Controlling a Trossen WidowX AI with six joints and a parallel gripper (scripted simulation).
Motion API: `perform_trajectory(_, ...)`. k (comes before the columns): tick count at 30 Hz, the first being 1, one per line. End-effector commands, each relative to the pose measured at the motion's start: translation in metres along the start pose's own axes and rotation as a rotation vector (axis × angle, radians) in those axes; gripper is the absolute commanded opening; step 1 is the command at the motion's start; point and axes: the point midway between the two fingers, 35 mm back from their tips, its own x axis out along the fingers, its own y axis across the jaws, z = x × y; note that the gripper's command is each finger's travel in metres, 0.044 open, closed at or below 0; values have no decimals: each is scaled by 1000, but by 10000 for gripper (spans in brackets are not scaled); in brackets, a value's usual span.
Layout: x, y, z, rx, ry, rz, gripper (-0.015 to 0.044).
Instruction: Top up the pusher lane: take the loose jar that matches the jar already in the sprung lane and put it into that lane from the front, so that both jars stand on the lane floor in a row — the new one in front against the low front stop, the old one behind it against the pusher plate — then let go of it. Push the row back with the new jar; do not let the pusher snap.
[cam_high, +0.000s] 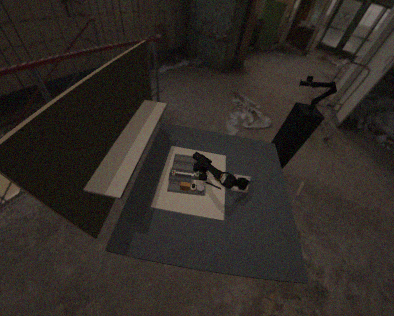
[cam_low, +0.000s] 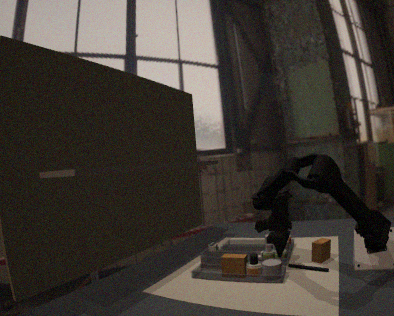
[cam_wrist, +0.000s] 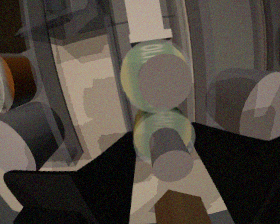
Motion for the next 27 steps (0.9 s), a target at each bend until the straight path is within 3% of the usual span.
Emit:
perform_trajectory(1,1,2,2,-12,-10,8,0)
perform_trajectory(27,1,1,-3,-11,-9,8,0)
